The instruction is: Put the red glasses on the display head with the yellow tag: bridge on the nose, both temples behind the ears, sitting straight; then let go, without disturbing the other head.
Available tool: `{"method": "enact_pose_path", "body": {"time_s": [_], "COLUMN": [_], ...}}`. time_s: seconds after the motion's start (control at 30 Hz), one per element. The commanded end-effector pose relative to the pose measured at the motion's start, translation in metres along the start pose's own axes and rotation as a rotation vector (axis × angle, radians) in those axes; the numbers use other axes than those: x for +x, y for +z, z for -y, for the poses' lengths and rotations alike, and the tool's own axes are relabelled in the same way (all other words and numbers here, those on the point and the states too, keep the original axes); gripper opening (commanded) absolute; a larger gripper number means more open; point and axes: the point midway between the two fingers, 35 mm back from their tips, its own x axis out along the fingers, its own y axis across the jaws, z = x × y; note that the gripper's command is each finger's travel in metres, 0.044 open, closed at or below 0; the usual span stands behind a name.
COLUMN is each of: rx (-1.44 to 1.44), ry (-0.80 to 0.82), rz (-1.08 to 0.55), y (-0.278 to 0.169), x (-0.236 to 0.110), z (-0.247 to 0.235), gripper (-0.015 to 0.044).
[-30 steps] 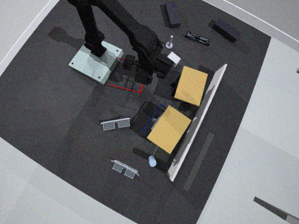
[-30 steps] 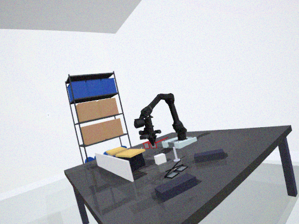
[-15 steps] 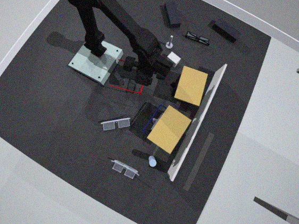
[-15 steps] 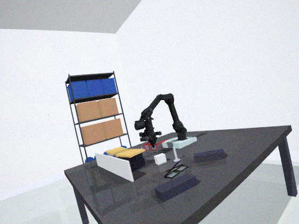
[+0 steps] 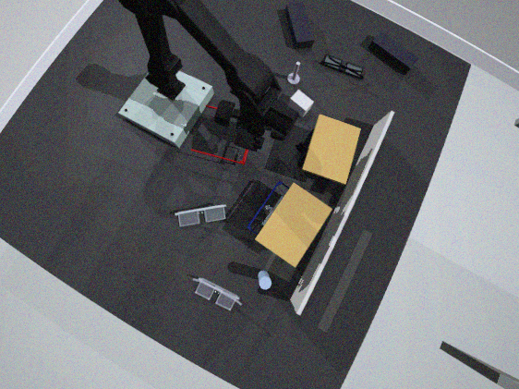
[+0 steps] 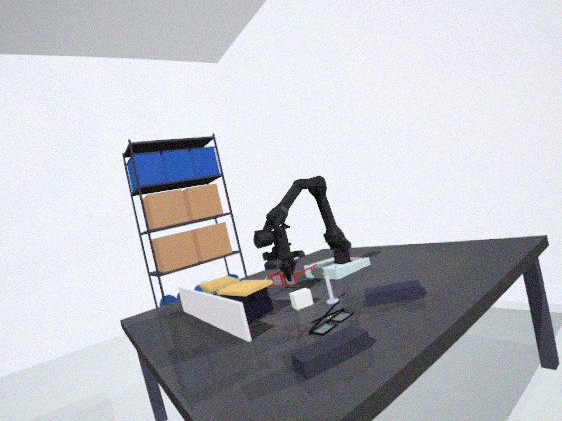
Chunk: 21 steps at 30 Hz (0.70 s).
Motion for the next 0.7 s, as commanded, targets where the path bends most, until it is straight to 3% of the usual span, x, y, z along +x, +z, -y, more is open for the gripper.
{"method": "enact_pose_path", "body": {"time_s": [0.0, 0.67], "rx": [0.004, 0.004], "ry": [-0.008, -0.008], "rz": [0.002, 0.002], "y": [0.000, -0.001], "x": [0.006, 0.023], "z": [0.003, 0.005], "gripper": [0.0000, 0.0000]}}
